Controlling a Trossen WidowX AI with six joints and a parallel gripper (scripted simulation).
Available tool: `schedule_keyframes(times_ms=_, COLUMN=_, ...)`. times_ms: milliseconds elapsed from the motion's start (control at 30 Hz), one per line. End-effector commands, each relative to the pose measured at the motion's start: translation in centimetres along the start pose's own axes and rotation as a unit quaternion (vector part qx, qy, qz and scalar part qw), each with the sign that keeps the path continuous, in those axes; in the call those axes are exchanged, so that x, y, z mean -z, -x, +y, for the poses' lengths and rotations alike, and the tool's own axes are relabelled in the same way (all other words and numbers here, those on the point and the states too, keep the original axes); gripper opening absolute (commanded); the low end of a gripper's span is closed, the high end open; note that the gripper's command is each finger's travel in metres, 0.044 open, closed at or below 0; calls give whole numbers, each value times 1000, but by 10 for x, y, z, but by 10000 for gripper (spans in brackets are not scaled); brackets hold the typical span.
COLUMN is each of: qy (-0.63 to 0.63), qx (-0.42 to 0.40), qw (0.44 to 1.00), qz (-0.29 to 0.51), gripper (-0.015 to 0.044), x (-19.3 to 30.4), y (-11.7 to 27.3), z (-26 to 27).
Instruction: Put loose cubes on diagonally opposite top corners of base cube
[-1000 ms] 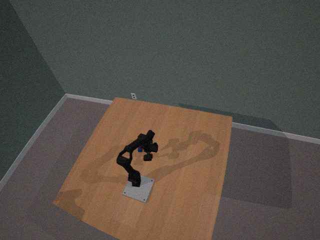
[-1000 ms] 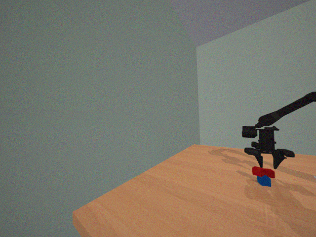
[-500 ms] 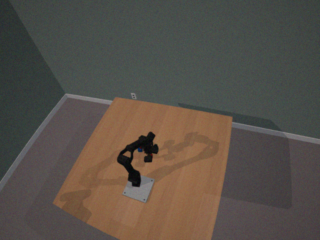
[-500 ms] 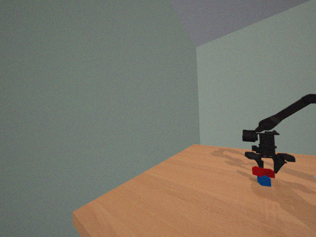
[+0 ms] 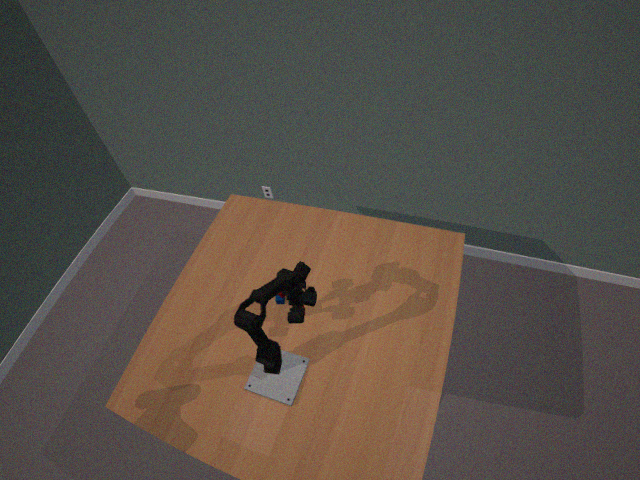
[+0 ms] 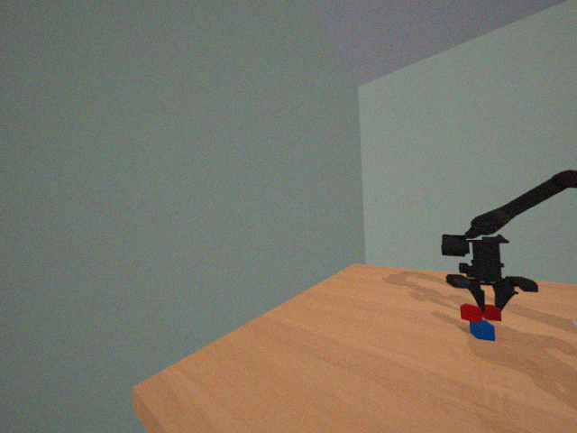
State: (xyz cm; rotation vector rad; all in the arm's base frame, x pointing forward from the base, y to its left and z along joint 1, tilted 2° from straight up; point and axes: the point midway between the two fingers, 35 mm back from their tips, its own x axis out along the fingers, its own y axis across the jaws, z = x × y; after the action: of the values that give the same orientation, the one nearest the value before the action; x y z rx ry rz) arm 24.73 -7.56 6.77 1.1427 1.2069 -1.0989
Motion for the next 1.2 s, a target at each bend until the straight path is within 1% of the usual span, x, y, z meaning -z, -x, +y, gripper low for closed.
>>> schedule_keyframes(times_ms=0, qy=-3, qx=-3, qw=1000, qz=0, gripper=105, x=-1, y=12, z=3)
schedule_keyframes(times_ms=900, qy=-3, qx=-3, qw=1000, qz=0, gripper=105, x=1, y=97, z=-2)
schedule_keyframes(times_ms=1033, qy=4, qx=-3, qw=1000, qz=0, gripper=105, x=2, y=99, z=-1)
schedule_keyframes(times_ms=1167, qy=44, qx=-4, qw=999, qz=0, gripper=105, x=11, y=98, z=6)
